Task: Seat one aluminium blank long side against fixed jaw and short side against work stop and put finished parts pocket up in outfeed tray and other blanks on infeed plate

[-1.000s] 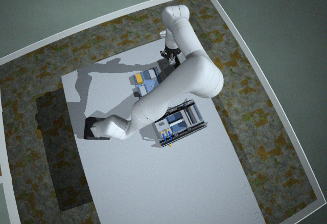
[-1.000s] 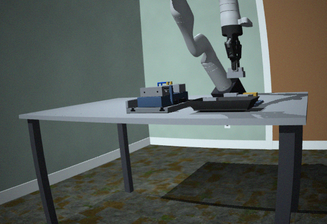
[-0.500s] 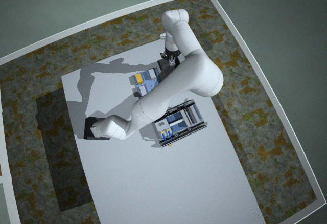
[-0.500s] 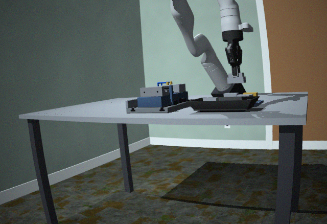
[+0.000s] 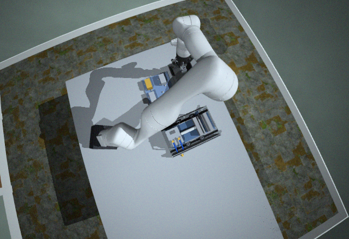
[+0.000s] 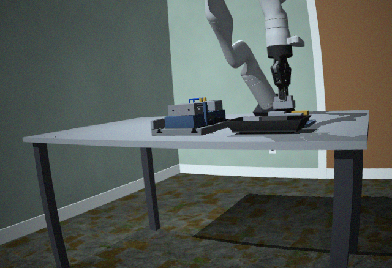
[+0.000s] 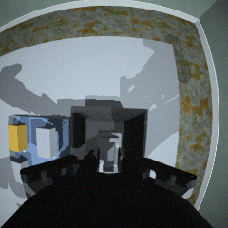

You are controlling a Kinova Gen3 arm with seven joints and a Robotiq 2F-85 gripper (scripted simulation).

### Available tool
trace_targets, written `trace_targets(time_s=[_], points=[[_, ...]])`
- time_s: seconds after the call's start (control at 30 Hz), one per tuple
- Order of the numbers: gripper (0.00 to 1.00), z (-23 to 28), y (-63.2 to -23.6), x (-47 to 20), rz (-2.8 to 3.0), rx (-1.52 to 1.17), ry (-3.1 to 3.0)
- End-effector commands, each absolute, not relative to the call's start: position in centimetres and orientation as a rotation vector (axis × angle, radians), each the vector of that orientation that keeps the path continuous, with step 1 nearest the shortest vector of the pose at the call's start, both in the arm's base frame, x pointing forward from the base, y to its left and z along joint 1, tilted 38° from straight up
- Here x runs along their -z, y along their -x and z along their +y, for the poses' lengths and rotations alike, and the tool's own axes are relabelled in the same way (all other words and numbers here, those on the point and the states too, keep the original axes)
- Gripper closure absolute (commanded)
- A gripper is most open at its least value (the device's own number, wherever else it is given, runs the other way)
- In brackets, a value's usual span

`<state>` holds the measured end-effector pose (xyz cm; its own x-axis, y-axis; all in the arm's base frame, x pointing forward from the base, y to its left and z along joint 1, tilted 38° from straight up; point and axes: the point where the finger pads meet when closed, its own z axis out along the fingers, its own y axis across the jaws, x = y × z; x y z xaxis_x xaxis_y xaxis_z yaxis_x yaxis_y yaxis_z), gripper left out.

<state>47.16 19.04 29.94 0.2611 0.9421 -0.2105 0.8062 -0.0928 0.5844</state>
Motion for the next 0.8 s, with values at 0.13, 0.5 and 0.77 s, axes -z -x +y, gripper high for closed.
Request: trace_targets(time_s=[0.13, 0.5, 0.77], points=[[1.00, 18.5, -47.8, -28.8, 1.579, -0.282, -1.932], [1.00, 18.0, -48.6, -27.6, 1.579, -0.282, -1.932], [1.00, 17.7, -49.1, -26.9, 1.579, -0.282, -1.932]])
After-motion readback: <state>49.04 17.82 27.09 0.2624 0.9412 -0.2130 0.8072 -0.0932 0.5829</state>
